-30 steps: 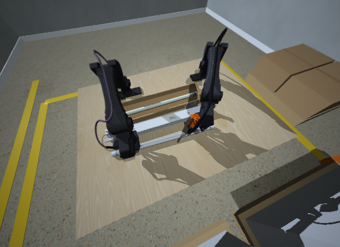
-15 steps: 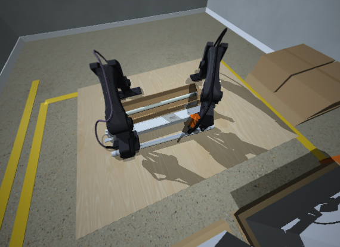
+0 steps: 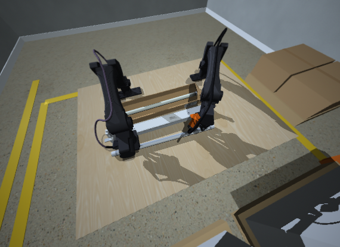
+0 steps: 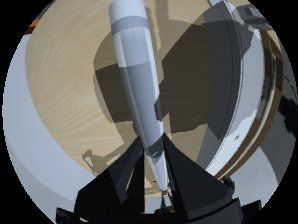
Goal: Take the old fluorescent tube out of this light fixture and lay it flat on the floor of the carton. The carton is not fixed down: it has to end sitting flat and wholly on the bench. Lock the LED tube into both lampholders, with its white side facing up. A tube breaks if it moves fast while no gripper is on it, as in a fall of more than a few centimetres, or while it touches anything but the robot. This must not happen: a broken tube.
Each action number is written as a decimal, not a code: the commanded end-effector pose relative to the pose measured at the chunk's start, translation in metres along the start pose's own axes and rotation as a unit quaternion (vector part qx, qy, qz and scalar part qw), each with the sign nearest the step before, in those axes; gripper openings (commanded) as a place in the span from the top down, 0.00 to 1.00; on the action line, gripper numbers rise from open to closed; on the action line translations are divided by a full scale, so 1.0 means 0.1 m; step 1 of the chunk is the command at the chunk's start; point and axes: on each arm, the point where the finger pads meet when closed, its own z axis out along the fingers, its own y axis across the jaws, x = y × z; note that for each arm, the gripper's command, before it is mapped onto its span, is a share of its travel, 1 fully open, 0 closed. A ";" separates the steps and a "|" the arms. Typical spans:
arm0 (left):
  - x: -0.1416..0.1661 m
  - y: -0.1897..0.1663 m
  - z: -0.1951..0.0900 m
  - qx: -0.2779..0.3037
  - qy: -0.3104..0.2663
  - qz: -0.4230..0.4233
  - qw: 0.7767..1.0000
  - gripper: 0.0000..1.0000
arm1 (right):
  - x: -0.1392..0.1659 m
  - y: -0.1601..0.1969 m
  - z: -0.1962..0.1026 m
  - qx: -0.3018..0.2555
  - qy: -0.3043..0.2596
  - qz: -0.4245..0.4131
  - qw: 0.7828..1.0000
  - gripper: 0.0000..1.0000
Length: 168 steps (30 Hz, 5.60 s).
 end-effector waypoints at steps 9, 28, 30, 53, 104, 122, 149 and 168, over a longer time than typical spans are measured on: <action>-0.06 0.13 -0.30 -0.030 -0.012 -0.004 0.999 0.89 | -0.08 0.06 -0.21 -0.016 -0.006 0.007 1.000 0.89; -0.08 0.14 -0.39 -0.032 -0.016 -0.003 0.999 0.89 | -0.08 0.08 -0.32 -0.024 -0.007 0.001 1.000 0.89; -0.08 0.12 -0.39 -0.029 -0.014 -0.002 0.999 0.89 | -0.08 0.05 -0.32 -0.019 -0.007 0.002 1.000 0.89; -0.09 0.14 -0.52 -0.032 -0.018 -0.004 0.999 0.89 | -0.08 0.07 -0.42 -0.021 -0.007 0.002 1.000 0.89; -0.09 0.14 -0.47 -0.060 -0.018 -0.001 0.998 0.89 | -0.06 -0.01 -0.32 -0.039 -0.007 0.002 0.999 0.89; -0.09 0.13 -0.46 -0.070 -0.017 -0.002 0.997 0.89 | -0.06 0.00 -0.33 -0.051 -0.008 0.003 0.999 0.89; -0.05 0.11 -0.44 -0.093 -0.013 -0.005 0.996 0.89 | -0.05 0.02 -0.32 -0.082 -0.008 0.005 0.997 0.89; -0.03 0.25 -0.54 -0.131 -0.018 -0.011 0.991 0.89 | -0.03 0.17 -0.48 -0.131 -0.008 0.004 0.991 0.89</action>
